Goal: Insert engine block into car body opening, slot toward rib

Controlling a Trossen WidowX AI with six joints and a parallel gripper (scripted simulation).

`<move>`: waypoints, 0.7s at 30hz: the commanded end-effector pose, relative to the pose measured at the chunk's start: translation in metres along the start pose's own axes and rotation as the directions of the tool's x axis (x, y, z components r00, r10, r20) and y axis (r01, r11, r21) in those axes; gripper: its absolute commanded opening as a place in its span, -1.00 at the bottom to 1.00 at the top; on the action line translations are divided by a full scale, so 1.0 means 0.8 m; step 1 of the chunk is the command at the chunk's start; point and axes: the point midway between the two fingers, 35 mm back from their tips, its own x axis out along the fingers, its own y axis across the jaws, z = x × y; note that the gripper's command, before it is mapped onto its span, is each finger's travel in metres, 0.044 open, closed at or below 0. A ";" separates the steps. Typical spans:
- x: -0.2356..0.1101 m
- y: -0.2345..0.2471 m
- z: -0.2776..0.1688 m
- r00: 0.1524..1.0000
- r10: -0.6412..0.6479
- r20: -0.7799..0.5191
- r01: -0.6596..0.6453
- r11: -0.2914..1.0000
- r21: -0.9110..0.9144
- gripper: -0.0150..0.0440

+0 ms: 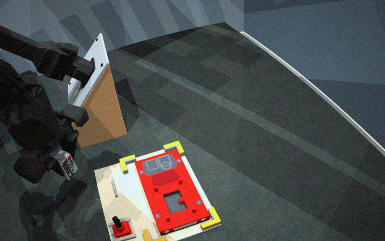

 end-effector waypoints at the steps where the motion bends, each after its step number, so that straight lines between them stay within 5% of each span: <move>1: 0.010 -0.003 0.002 1.000 -0.001 0.008 0.001 1.000 0.028 -0.49; 21: 0.052 -0.003 0.003 1.000 0.000 0.010 -0.001 1.000 0.028 -0.49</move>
